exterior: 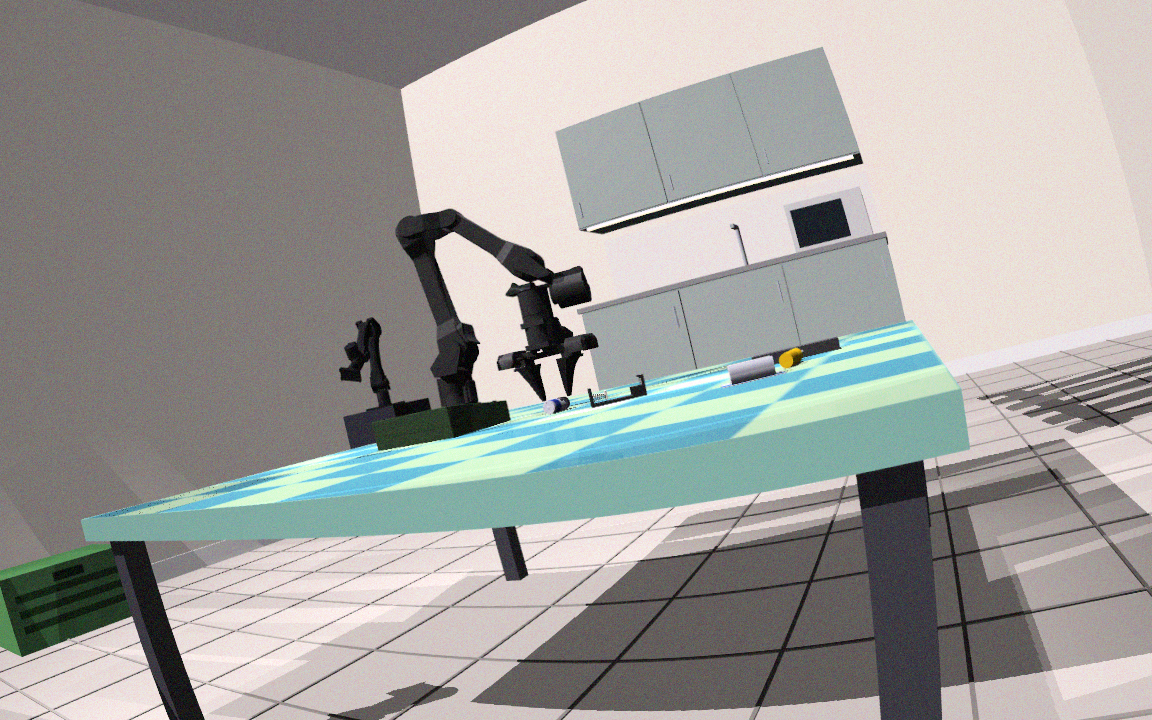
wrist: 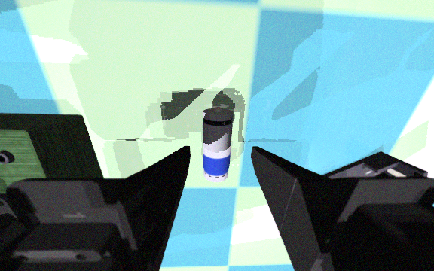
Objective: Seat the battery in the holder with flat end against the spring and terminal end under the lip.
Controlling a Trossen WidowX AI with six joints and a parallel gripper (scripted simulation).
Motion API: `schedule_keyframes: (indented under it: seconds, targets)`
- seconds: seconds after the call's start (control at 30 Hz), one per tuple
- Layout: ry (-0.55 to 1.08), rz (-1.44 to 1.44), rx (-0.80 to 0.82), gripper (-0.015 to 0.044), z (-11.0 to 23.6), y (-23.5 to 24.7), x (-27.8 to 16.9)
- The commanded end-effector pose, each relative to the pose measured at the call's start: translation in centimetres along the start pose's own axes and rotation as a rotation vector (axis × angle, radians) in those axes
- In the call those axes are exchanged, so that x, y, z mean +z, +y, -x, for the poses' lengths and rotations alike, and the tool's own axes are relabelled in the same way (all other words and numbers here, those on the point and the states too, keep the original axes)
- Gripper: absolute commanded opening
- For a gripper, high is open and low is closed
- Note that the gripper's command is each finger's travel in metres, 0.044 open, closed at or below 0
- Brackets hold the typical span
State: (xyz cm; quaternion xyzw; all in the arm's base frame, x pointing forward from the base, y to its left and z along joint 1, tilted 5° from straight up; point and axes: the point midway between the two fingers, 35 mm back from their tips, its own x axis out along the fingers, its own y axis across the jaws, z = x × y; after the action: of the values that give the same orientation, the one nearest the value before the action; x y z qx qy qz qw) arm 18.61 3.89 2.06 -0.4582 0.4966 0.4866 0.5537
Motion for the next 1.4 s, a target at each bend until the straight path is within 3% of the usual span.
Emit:
schedule_keyframes:
  seconds: [0.0,0.37,0.53,0.67,0.83,1.03,1.2,1.37]
  targets:
    - [0.002,-0.003,0.003,0.0245,-0.7,0.2,-0.1]
    - [0.002,-0.003,0.003,0.0245,-2.2,0.3,-0.1]
    - [0.002,-0.003,0.003,0.0114,-2.2,0.3,-0.1]
    - [0.002,-0.003,0.003,0.0087,-2.2,0.3,-0.1]
    - [0.002,-0.003,0.003,0.0083,-2.0,0.3,-0.1]
    - [0.002,-0.003,0.002,0.0083,2.3,0.2,-0.1]
    - [0.003,-0.011,0.002,0.0083,2.9,0.2,-0.1]
    - [0.003,-0.199,-0.001,0.0083,3.9,-2.5,-0.4]
